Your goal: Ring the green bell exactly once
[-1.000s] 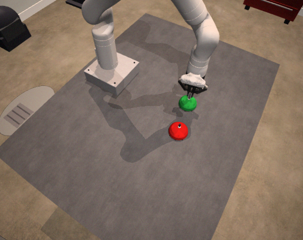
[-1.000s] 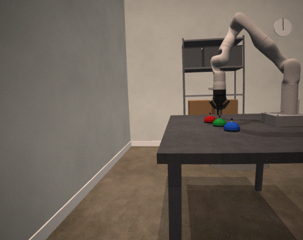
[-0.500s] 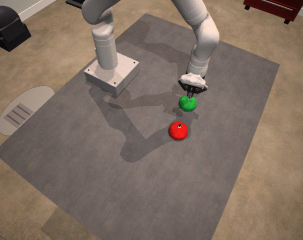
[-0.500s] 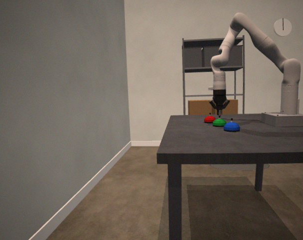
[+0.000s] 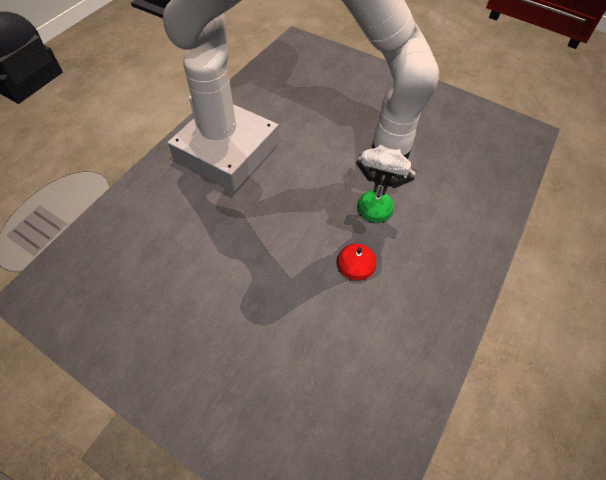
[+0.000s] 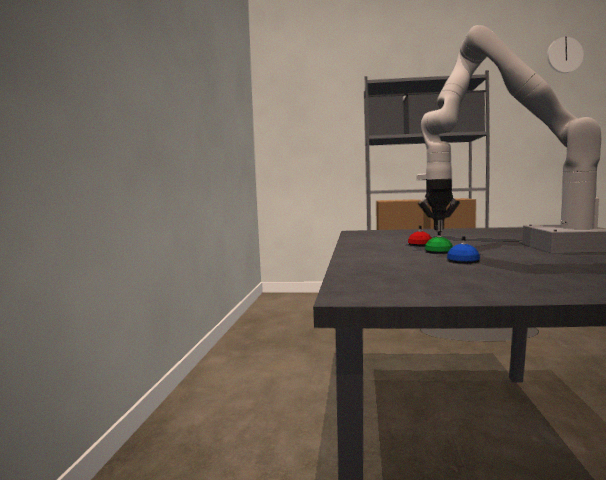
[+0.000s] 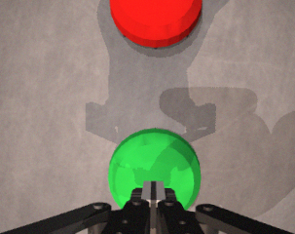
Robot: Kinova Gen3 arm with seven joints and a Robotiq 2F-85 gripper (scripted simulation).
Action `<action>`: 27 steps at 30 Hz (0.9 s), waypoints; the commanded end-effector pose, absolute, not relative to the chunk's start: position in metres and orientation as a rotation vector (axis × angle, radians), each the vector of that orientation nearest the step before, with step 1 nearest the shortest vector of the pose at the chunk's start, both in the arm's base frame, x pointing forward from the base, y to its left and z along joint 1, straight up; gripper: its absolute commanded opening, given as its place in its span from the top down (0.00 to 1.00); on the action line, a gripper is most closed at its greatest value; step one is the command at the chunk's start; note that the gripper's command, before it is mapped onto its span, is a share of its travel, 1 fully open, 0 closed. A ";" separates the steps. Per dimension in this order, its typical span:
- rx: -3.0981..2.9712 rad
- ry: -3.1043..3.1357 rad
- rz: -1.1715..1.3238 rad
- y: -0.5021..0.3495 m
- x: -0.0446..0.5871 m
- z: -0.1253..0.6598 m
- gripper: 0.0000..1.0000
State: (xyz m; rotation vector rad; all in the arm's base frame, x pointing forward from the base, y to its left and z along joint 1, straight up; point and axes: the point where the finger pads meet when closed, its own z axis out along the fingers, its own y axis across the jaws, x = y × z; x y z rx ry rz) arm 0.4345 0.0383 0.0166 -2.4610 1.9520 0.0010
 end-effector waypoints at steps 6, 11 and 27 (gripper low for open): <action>-2.461 1.951 0.003 0.039 0.434 0.016 1.00; -2.461 1.951 0.003 0.039 0.434 0.017 1.00; -2.461 1.951 0.003 0.039 0.434 0.041 1.00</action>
